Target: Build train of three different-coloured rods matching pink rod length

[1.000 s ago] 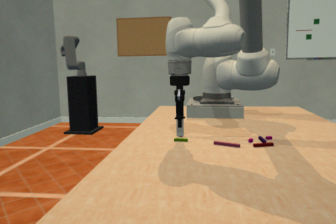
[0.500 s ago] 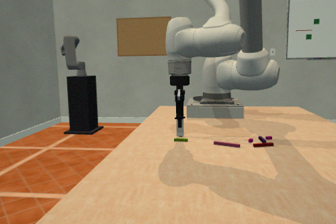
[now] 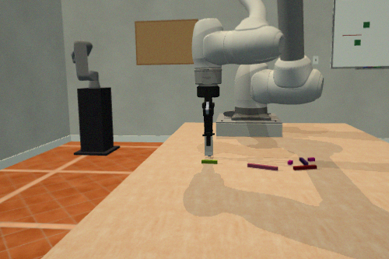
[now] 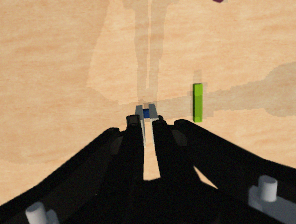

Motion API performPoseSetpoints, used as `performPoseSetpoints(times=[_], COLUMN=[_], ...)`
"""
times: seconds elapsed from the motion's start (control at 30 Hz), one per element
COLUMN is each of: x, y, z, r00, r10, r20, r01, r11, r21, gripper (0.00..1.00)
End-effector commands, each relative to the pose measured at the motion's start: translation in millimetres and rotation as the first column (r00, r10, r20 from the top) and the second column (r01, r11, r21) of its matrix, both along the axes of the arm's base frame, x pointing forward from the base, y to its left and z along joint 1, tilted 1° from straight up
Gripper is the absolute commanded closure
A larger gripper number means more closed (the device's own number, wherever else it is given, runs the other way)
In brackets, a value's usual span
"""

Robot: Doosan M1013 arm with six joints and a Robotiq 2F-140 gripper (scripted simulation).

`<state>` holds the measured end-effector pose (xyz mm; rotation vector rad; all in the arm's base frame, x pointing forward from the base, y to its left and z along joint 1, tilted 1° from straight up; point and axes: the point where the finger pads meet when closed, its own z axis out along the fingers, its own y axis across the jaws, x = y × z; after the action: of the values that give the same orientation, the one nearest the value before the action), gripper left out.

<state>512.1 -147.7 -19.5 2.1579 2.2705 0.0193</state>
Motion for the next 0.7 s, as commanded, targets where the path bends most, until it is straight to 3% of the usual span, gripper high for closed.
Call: performPoseSetpoints(times=[0.0, 0.4, 0.67], x=[-2.9, -3.8, -3.9], y=[-0.2, -0.4, -0.4], z=[5.0, 83.9, 91.1], r00=[1.000, 1.000, 1.000], r10=[-0.002, -0.002, -0.002], r20=[-0.004, -0.004, -0.004], r01=[0.002, 0.002, 0.002], r11=[1.000, 1.000, 1.000], r21=[0.000, 0.000, 0.000], gripper=[0.97, 0.97, 0.97])
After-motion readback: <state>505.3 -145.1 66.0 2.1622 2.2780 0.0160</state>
